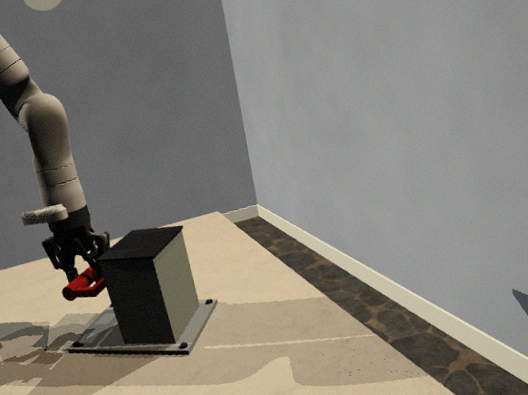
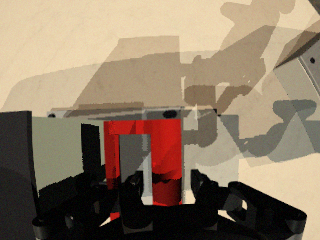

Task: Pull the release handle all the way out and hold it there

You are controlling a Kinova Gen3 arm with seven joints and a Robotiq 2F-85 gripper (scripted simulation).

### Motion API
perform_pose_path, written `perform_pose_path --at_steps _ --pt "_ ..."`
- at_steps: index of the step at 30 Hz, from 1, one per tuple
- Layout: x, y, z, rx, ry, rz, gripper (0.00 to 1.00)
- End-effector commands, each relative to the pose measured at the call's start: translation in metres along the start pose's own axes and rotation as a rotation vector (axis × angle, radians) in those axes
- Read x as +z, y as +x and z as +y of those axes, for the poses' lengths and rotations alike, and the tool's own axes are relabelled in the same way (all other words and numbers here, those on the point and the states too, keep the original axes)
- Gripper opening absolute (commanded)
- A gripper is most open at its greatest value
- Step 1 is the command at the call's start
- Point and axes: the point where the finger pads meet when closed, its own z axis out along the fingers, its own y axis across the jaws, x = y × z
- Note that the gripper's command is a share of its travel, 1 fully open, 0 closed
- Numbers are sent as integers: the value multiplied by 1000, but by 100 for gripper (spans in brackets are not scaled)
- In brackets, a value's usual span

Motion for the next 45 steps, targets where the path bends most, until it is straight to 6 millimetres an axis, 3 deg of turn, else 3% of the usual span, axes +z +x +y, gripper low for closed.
perform_pose_path --at_steps 1,2,45 --pt "0 0 0 0 1 -1 55" --pt "0 0 0 0 1 -1 0" --pt "0 0 0 0 1 -1 0"
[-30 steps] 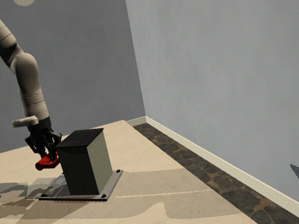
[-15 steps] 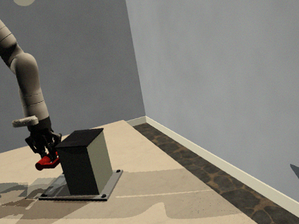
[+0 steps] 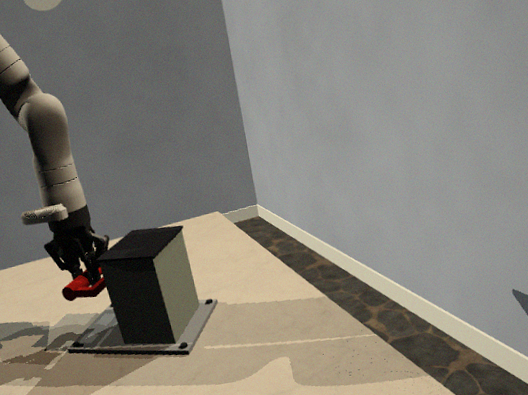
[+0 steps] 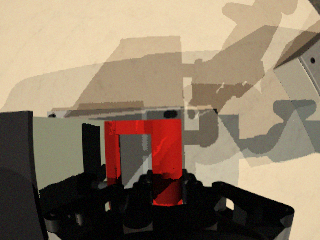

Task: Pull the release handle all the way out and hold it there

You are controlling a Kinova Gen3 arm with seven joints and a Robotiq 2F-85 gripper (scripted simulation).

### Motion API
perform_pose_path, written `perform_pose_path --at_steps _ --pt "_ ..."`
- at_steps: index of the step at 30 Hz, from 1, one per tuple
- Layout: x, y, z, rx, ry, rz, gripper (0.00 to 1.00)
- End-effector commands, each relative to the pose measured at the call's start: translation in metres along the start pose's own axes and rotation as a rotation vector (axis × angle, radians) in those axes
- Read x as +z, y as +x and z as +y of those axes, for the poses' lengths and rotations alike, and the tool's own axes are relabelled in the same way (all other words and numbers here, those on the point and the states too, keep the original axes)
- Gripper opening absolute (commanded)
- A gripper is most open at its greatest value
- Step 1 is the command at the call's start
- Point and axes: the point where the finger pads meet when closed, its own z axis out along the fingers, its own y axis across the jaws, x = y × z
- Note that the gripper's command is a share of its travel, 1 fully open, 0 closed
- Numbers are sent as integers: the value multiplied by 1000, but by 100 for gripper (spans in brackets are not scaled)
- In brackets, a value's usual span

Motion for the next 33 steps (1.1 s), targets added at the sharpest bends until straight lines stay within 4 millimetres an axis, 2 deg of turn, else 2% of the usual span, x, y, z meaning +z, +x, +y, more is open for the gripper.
perform_pose_path --at_steps 1,33 --pt "0 0 0 0 0 0 0" --pt "0 0 3 0 0 0 0"
